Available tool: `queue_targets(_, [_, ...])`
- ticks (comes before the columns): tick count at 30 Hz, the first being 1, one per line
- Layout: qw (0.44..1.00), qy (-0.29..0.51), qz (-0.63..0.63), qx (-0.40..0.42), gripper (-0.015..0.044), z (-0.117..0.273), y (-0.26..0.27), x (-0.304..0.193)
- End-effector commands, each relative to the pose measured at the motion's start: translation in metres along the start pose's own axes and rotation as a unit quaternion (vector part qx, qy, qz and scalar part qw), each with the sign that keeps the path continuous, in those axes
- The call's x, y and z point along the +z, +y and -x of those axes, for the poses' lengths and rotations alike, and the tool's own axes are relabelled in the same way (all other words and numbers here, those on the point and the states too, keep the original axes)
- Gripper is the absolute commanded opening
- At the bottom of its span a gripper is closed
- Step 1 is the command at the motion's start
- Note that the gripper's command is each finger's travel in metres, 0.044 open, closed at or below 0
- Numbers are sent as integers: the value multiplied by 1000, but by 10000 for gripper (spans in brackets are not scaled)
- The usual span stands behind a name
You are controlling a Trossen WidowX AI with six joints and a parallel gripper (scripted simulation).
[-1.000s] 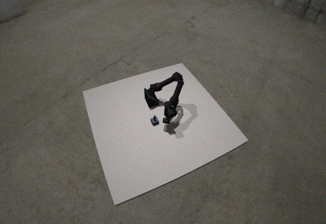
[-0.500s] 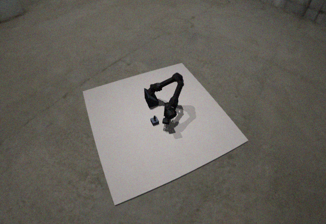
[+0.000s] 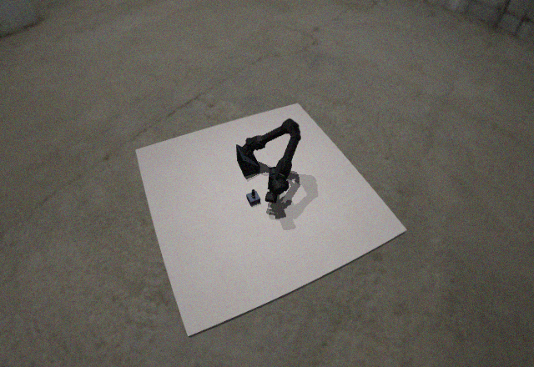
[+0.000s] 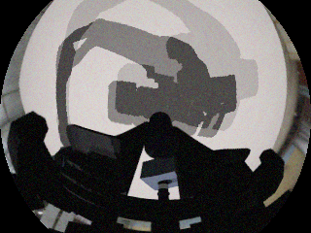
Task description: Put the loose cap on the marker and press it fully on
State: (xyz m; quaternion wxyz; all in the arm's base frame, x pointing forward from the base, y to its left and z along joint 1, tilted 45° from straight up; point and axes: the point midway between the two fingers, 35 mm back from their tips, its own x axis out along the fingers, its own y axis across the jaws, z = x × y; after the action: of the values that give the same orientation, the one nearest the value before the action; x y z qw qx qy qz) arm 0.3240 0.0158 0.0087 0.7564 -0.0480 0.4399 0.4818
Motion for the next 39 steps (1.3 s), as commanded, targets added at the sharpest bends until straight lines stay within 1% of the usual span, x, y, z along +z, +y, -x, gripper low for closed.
queue_targets(1, [1000,-2,5,-3,0,14,-2,3])
queue_targets(13, [1000,-2,5,-3,0,48,0,2])
queue_targets(18, [1000,-1,5,-3,0,51,-1,0])
queue_targets(39, [1000,7,3,-9,0,89,-24,-64])
